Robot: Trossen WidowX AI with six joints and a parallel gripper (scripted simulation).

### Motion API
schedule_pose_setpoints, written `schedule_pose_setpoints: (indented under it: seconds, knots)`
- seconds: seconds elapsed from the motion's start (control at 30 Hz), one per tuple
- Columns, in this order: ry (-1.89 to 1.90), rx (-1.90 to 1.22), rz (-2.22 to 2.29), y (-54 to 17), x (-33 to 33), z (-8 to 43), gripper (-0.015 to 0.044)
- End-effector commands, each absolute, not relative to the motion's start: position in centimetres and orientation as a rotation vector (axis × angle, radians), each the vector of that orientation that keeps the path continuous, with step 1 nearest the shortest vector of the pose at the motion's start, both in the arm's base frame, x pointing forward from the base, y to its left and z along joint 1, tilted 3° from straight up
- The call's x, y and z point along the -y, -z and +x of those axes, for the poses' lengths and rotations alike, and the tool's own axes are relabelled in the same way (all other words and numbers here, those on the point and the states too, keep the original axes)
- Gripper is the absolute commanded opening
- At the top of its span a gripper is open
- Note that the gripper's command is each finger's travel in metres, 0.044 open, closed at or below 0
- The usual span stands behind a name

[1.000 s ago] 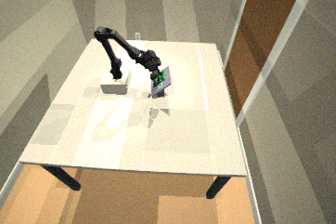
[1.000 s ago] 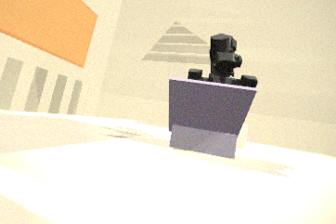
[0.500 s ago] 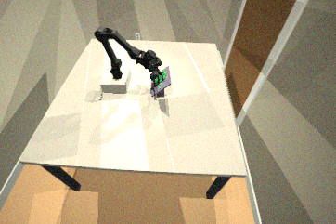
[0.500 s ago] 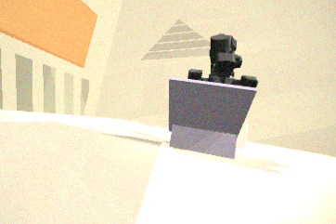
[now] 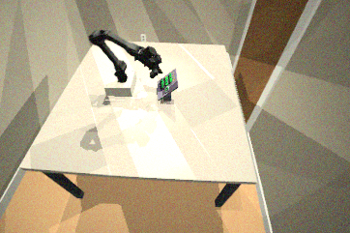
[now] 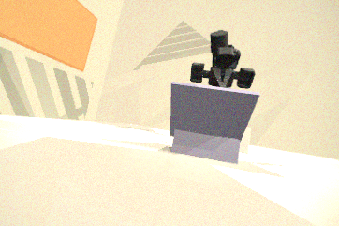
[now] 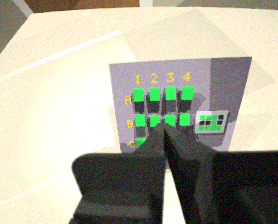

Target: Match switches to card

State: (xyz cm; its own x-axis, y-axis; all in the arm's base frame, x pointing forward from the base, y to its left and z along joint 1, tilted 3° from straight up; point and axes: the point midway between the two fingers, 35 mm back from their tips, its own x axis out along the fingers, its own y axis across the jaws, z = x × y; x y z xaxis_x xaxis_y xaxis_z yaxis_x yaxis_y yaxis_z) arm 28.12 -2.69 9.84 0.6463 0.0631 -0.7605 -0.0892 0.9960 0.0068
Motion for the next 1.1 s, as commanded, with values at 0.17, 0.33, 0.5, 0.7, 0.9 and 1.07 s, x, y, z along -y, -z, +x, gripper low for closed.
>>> schedule_pose_setpoints:
  seconds: [0.17, 0.33, 0.5, 0.7, 0.9, 1.07]
  knots:
    - [-0.084, -0.861, -0.033, -9.4, 4.7, 28.7, 0.0000]
    - [-0.084, -0.839, -0.032, -7.2, 4.5, 30.3, 0.0000]
    - [-0.084, -0.839, -0.031, -7.0, 4.4, 30.5, 0.0000]
    - [-0.084, -0.839, -0.031, -6.4, 4.4, 31.0, 0.0000]
    - [-0.084, -0.838, -0.031, -5.8, 4.3, 31.5, 0.0000]
    - [-0.084, -0.838, -0.031, -5.4, 4.3, 31.9, 0.0000]
